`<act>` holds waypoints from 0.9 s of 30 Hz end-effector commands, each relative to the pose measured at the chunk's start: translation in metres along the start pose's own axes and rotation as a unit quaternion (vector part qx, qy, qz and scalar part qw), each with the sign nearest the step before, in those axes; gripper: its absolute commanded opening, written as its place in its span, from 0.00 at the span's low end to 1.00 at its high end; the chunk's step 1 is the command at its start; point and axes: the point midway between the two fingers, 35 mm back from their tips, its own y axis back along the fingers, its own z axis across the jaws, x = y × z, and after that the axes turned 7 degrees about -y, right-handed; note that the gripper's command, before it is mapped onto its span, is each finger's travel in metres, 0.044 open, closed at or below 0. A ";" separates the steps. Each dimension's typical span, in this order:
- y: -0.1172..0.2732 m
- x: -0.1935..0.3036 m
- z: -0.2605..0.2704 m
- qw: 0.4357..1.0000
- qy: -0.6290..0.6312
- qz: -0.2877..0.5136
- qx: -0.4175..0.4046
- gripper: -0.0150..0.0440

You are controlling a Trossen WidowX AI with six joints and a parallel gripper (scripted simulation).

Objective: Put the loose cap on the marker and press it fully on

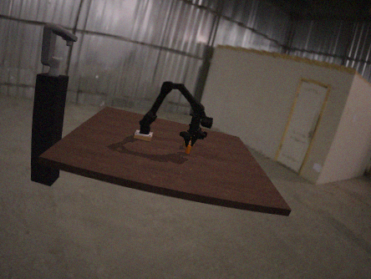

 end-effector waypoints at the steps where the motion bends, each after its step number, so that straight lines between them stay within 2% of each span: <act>1: -0.007 0.000 0.000 1.000 0.000 0.000 0.001 0.67; 18: -0.031 0.001 0.000 1.000 0.000 0.000 0.002 0.67; 22: -0.031 0.001 0.000 1.000 0.000 0.000 0.001 0.50; 27: -0.031 0.001 0.000 1.000 0.000 0.000 0.001 0.44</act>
